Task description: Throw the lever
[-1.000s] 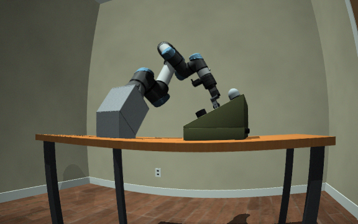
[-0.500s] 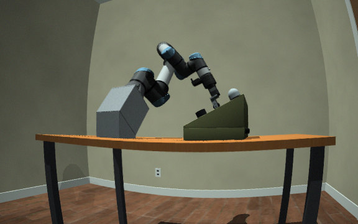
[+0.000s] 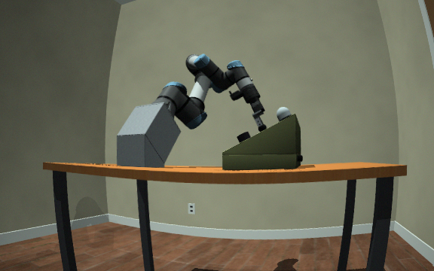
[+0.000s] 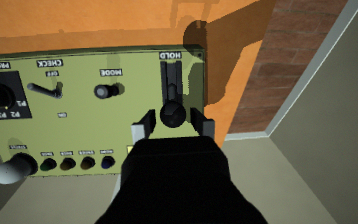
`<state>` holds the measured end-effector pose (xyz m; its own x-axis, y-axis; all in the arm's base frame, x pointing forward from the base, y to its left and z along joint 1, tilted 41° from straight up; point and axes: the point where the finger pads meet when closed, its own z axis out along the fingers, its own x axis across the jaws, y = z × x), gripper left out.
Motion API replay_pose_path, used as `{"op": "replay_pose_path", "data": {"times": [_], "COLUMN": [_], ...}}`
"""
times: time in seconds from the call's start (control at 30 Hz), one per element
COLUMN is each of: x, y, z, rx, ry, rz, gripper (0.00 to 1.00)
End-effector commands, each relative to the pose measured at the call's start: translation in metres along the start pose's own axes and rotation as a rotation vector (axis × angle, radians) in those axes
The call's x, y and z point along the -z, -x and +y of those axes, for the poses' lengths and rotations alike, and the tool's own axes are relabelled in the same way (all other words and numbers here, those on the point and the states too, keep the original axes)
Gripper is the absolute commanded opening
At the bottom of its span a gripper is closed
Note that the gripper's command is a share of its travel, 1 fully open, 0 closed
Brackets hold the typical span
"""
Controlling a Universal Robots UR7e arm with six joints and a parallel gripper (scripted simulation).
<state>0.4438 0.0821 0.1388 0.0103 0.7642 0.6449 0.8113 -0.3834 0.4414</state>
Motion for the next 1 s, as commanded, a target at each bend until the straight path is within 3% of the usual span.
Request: {"op": "replay_pose_path", "data": {"times": [0.0, 0.53, 0.97], "x": [0.009, 0.046, 0.064], "y": [0.0, 0.0, 0.0], "z": [0.0, 0.0, 0.0], "rx": [0.001, 0.001, 0.001], "ry": [0.001, 0.001, 0.001], "rz": [0.0, 0.0, 0.0], "gripper": [1.0, 1.0, 1.0]}}
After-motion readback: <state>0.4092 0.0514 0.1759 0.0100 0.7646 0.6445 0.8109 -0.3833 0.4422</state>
